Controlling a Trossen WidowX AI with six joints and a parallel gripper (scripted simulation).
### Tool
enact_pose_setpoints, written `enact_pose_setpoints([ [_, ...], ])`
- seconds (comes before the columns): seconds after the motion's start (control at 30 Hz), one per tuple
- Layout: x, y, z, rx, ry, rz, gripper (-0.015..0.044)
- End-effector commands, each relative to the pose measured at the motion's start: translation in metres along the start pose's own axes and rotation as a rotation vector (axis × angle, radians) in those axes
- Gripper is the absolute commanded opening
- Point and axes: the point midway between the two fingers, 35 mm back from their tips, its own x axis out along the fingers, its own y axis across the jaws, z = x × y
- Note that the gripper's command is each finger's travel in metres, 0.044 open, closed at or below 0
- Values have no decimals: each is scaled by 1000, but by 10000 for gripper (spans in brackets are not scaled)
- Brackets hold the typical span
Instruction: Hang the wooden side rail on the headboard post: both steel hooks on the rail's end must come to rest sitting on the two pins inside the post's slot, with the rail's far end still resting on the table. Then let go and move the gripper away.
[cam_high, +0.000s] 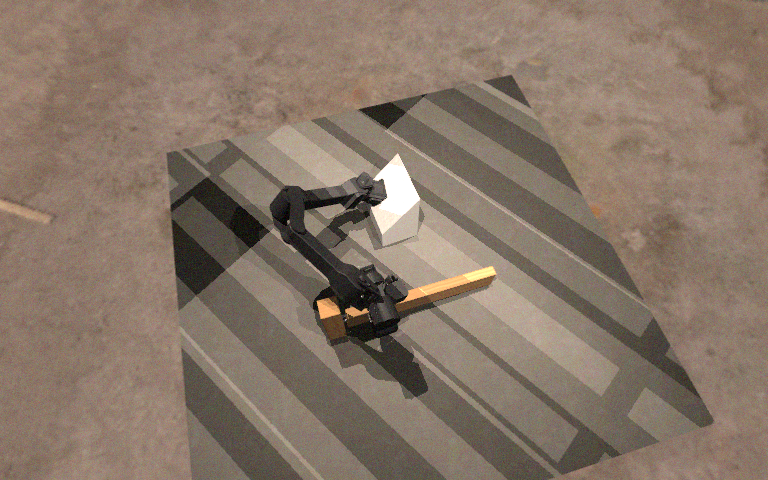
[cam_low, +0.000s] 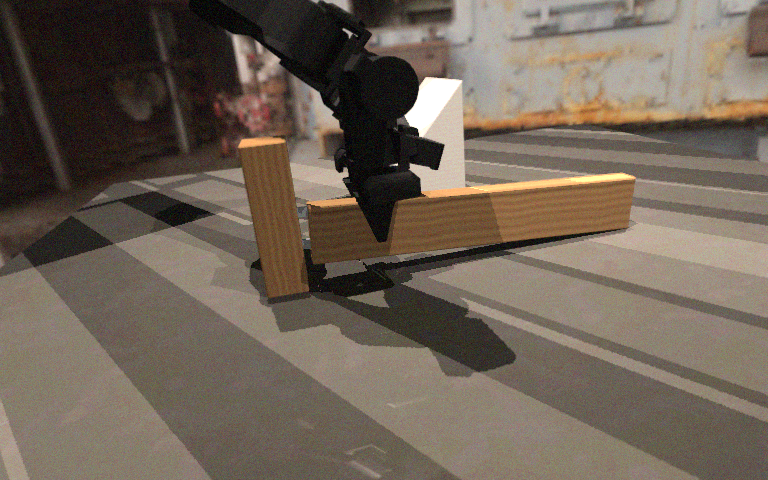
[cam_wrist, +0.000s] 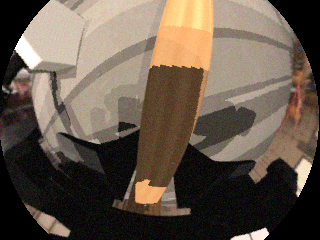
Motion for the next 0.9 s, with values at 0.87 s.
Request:
enact_pose_setpoints([
  [0.87, -5, -2, -4, -5, 4, -12, 0],
])
